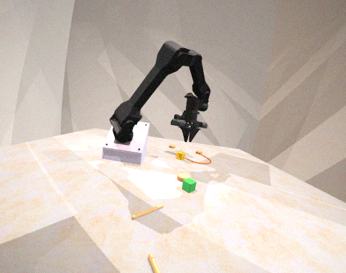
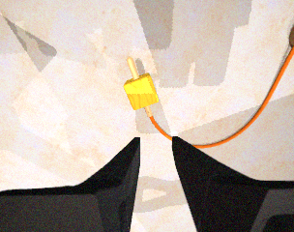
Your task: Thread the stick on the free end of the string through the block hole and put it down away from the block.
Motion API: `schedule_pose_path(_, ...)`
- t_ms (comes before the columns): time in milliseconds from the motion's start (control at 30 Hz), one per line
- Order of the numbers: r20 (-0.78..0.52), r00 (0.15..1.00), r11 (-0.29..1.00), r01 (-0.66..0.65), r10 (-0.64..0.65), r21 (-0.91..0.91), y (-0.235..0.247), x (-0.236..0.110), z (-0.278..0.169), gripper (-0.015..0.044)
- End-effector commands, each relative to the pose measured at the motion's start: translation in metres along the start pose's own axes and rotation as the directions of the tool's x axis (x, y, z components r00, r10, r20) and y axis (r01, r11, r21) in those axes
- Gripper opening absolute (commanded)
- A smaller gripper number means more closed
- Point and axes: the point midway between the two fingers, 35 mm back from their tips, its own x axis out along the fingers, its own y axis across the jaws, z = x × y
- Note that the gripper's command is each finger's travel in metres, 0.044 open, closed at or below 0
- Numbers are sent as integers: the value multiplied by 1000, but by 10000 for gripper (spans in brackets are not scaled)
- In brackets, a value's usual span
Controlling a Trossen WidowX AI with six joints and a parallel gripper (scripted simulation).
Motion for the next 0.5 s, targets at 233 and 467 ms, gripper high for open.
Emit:
schedule_pose_path(233, 22, 1000, 420, -23, 7, 907, 7, -1, 22, 122)
schedule_pose_path(467, 27, 1000, 106, -28, 10, 994, 9, -2, 28, 122)
